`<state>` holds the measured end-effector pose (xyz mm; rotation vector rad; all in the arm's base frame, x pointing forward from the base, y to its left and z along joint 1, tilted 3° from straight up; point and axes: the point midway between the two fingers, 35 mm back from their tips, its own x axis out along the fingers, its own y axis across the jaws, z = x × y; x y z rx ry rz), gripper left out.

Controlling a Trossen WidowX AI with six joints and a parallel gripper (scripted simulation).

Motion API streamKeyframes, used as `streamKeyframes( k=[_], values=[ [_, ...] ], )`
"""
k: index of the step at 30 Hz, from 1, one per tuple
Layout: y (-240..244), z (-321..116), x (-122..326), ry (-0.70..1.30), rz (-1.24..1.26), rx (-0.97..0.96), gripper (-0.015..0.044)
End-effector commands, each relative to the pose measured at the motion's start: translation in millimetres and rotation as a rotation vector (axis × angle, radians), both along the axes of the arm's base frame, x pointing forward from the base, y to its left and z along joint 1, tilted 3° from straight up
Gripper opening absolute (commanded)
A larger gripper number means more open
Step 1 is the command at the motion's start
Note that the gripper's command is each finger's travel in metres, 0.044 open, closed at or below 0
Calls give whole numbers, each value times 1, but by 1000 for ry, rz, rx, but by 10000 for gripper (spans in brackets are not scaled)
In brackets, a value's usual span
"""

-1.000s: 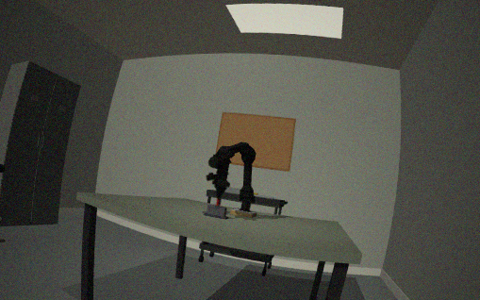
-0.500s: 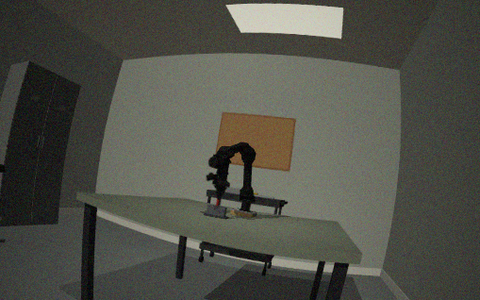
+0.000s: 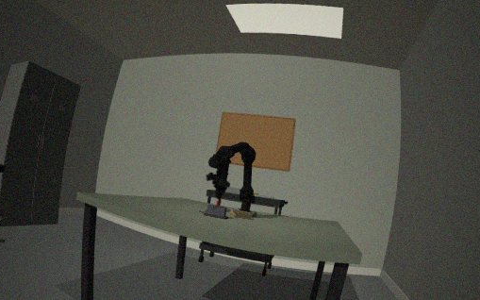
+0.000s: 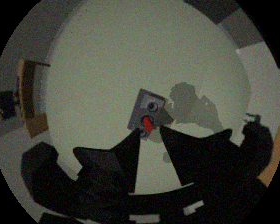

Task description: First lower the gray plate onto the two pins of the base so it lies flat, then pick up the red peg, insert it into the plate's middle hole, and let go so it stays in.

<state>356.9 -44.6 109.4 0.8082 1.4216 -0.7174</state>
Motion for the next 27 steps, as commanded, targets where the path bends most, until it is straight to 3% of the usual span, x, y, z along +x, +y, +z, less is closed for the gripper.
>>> streamKeyframes(
  k=[1, 27],
  values=[
    [0, 2, 0, 2, 3, 2, 150],
    [-3, 18, -2, 3, 5, 3, 150]
  ],
)
